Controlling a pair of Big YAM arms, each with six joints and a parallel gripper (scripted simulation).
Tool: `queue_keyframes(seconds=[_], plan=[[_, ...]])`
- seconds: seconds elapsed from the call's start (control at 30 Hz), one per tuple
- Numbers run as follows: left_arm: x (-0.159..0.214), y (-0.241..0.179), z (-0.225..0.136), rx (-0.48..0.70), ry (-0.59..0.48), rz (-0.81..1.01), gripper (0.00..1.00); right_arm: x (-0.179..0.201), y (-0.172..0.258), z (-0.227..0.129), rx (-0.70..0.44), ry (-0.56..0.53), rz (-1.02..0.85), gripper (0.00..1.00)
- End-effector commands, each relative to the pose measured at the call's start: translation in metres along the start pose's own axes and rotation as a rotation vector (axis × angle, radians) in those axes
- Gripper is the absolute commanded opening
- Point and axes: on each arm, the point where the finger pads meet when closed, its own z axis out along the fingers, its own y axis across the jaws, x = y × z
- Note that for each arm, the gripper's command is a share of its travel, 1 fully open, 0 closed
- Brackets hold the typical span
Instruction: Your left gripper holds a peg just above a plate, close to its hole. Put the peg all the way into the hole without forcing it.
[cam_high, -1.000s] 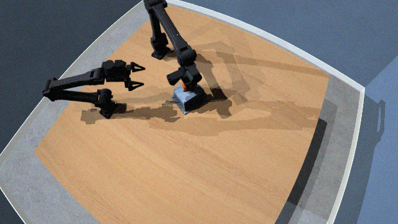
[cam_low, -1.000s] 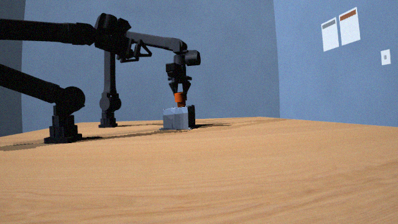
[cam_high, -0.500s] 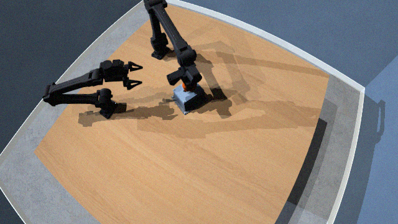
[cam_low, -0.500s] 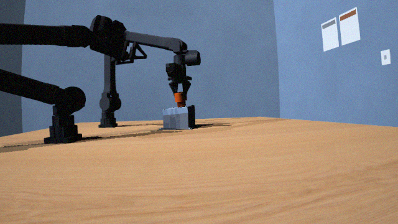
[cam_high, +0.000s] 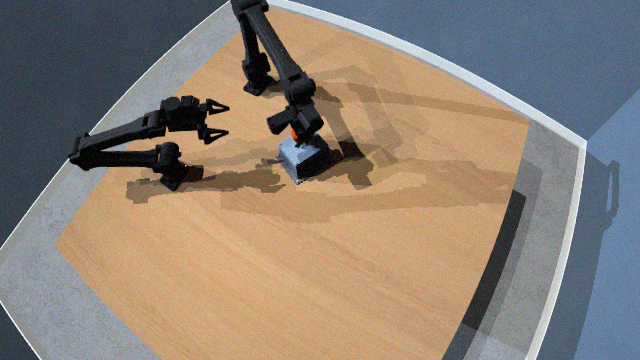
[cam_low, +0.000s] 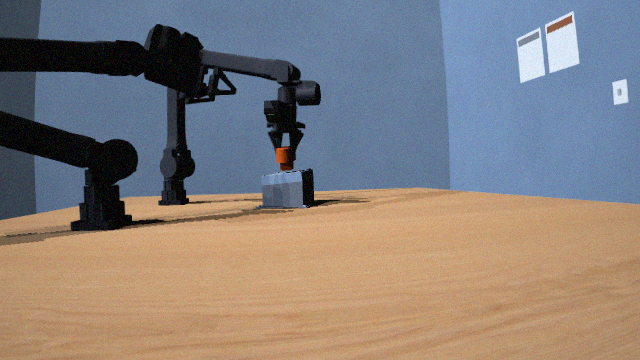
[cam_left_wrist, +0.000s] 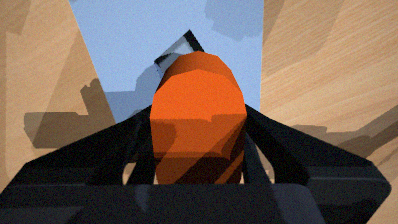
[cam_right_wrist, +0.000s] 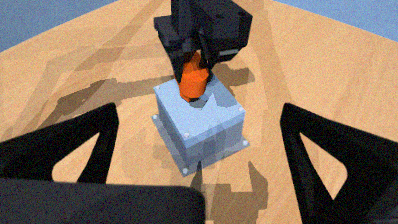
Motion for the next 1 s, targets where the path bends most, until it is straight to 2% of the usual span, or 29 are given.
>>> queue_keyframes(seconds=[0.0,0.3,0.4,0.5,0.63,0.97], plan=[[0.0,0.025,-0.057,-0.127,-0.002,0.001,0.4,-0.027,-0.001,-0.003,0.005,-0.043,0.003,1.0],[0.002,0.024,-0.046,-0.139,-0.014,-0.051,0.4,-0.027,-0.001,-0.003,0.005,-0.043,0.003,1.0],[-0.001,0.019,-0.031,-0.173,-0.057,-0.12,0.4,-0.027,-0.001,-0.003,0.005,-0.043,0.003,1.0],[-0.008,0.018,-0.025,-0.218,-0.112,-0.108,0.4,-0.027,-0.001,-0.003,0.005,-0.043,0.003,1.0],[-0.009,0.025,-0.036,-0.246,-0.115,-0.1,0.4,-0.027,-0.001,-0.003,0.005,-0.043,0.003,1.0],[-0.009,0.025,-0.036,-0.246,-0.115,-0.1,0.4,-0.027,-0.001,-0.003,0.005,-0.043,0.003,1.0]])
